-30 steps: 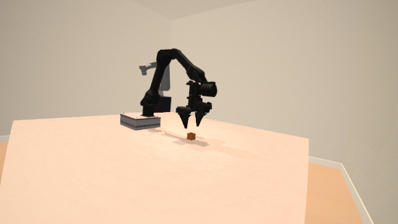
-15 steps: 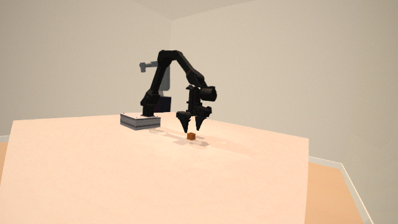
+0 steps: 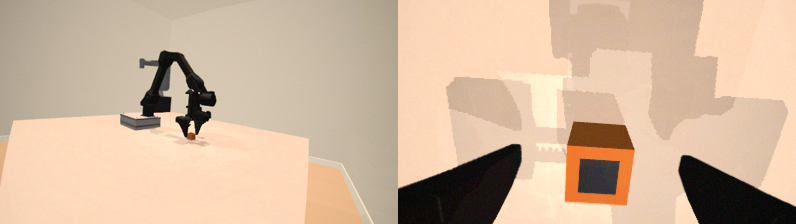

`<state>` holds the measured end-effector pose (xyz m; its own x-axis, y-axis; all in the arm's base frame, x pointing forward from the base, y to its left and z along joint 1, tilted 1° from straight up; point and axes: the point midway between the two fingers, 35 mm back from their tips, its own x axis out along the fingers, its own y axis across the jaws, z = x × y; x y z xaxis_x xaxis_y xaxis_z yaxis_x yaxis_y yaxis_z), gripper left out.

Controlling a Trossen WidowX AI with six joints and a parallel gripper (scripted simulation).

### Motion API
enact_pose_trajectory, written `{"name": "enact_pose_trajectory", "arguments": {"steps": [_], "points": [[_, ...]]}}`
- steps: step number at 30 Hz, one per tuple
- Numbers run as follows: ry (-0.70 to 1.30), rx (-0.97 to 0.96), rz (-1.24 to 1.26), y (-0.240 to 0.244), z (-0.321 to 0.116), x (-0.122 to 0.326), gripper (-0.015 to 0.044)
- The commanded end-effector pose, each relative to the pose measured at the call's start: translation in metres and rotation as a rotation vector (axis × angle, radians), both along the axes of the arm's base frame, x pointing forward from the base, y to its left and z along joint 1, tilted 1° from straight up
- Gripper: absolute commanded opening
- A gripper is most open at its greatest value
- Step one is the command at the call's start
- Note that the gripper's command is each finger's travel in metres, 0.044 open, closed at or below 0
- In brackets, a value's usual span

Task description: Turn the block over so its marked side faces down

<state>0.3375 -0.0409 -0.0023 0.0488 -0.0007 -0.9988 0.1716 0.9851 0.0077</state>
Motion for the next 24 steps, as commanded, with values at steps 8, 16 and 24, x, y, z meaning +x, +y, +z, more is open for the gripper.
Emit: {"name": "enact_pose_trajectory", "arguments": {"steps": [8,16,24], "points": [[0.007,0.006,-0.004,0.0009,-0.0038,-0.0013,0.0151],[0.007,0.006,-0.004,0.0009,-0.0038,-0.0013,0.0098],[0.007,0.006,-0.004,0.0009,-0.0038,-0.0013,0.0045]]}}
